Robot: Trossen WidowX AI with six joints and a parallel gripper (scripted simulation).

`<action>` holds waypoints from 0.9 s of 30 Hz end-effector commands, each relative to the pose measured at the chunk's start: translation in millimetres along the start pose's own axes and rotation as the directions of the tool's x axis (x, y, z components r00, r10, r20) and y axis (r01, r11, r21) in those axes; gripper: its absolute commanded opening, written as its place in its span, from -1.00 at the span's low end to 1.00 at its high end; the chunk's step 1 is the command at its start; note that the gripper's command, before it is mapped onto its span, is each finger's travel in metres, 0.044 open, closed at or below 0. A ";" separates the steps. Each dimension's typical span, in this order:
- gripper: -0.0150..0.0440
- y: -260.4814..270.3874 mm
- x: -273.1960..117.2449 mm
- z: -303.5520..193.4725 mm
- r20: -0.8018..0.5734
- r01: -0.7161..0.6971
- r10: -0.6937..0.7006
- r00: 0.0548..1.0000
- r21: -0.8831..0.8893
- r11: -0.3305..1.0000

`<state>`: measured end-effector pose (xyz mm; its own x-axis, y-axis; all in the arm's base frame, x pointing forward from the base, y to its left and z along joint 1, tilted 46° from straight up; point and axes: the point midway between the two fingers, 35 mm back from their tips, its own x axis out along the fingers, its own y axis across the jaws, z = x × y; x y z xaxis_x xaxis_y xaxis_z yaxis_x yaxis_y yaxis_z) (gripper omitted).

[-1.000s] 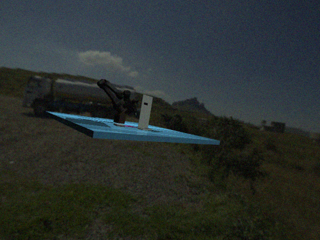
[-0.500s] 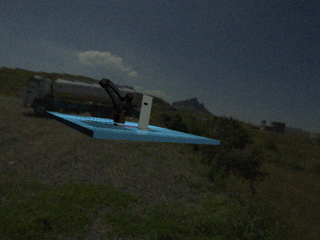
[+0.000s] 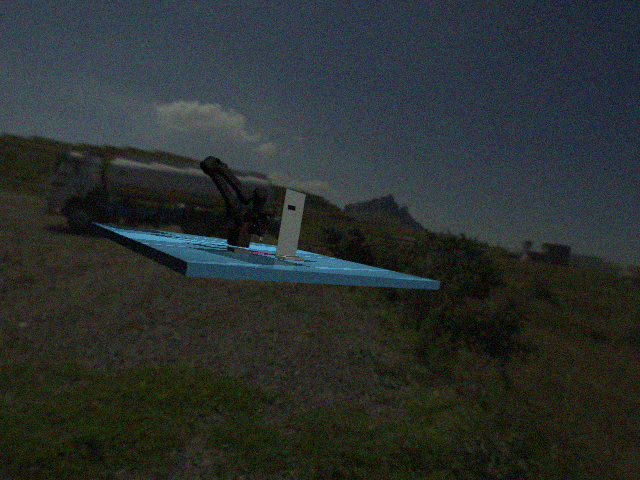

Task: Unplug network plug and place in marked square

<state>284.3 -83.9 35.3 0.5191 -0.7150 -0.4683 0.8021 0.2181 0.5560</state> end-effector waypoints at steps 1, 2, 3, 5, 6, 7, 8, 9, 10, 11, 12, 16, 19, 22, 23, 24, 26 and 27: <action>-0.49 -4.6 4.2 -1.9 -0.005 0.007 -0.007 1.000 -0.011 1.000; -0.49 -5.1 5.1 -2.0 -0.005 0.007 -0.007 1.000 -0.011 1.000; -0.49 -5.7 6.1 -2.1 -0.005 0.007 -0.007 1.000 -0.011 1.000; -0.49 -6.8 7.9 -2.3 -0.005 0.008 -0.008 1.000 -0.010 1.000; -0.49 -7.4 8.8 -2.3 -0.006 0.008 -0.008 1.000 -0.010 1.000; -0.49 -8.0 9.7 -2.4 -0.006 0.008 -0.008 1.000 -0.010 1.000; -0.49 -8.6 10.6 -2.4 -0.006 0.008 -0.008 1.000 -0.010 1.000; -0.49 -9.2 11.5 -2.5 -0.006 0.008 -0.008 1.000 -0.010 1.000; -0.49 -9.8 12.4 -2.5 -0.006 0.008 -0.008 1.000 -0.010 1.000; -0.49 -10.4 13.3 -2.5 -0.006 0.008 -0.008 1.000 -0.010 1.000; -0.49 -11.0 14.1 -2.6 -0.006 0.008 -0.008 1.000 -0.010 1.000; -0.49 -13.4 17.5 -2.6 -0.006 0.008 -0.008 1.000 -0.010 1.000; -0.49 -15.2 20.0 -2.5 -0.006 0.008 -0.008 1.000 -0.011 1.000; -0.49 -17.1 22.5 -2.4 -0.006 0.008 -0.008 1.000 -0.011 1.000; -0.49 -17.7 23.3 -2.4 -0.006 0.008 -0.008 1.000 -0.011 1.000; -0.49 -18.4 24.1 -2.3 -0.006 0.008 -0.008 1.000 -0.011 1.000; -0.49 -19.6 25.6 -2.2 -0.005 0.008 -0.008 1.000 -0.011 1.000; -0.49 -20.3 26.4 -2.1 -0.005 0.008 -0.008 1.000 -0.011 1.000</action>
<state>284.3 -103.9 15.0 0.5181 -0.7151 -0.4692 0.8027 0.2172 0.5554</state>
